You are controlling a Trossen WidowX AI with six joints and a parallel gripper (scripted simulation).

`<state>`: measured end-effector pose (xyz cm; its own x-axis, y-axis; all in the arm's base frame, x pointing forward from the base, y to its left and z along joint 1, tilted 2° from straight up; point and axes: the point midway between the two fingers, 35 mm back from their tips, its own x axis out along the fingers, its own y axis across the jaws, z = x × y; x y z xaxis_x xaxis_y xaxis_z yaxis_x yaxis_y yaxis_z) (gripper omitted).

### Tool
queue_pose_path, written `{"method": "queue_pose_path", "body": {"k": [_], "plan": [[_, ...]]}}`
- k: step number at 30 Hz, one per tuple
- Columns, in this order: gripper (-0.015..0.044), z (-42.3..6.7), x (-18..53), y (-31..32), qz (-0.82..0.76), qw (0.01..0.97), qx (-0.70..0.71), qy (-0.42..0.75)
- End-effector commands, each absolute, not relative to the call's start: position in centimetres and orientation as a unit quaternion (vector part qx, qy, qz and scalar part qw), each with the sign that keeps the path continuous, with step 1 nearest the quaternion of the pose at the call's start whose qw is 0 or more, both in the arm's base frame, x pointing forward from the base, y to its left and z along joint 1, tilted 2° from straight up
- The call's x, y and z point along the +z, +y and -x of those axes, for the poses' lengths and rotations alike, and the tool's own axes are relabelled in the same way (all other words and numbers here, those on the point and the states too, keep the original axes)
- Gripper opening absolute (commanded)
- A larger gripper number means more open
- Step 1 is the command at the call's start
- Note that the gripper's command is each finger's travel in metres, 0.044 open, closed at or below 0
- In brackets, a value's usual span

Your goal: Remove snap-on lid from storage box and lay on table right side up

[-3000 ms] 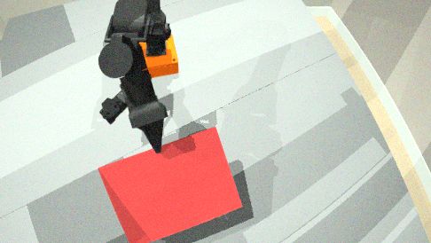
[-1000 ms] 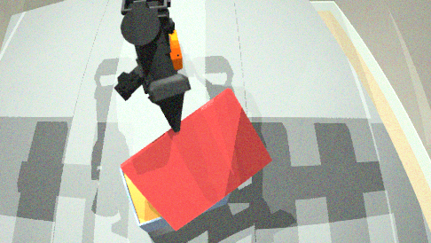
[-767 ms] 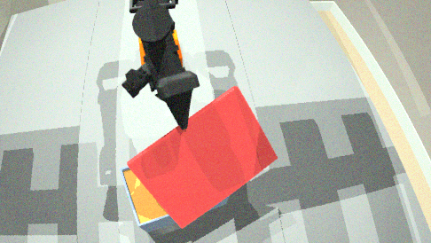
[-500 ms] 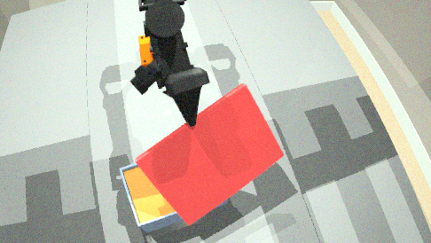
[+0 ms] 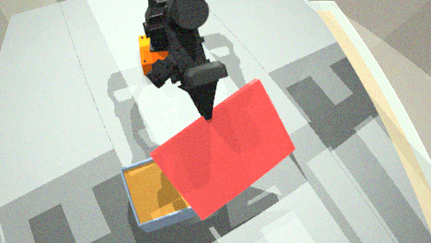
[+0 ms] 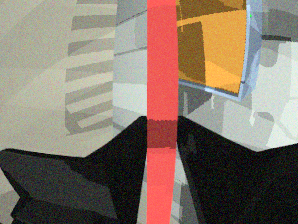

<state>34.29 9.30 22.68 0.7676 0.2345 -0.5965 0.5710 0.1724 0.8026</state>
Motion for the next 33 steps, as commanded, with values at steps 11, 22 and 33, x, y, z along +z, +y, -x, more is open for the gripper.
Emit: {"method": "queue_pose_path", "body": {"k": [11, 22, 33], "plan": [[0.0, -33.4, 23.0, 11.9, -0.636, 0.694, -0.119, 0.315], [0.0, -32.7, 23.0, 14.0, -0.637, 0.693, -0.119, 0.315], [0.0, -32.0, 23.0, 16.1, -0.638, 0.693, -0.119, 0.316]]}}
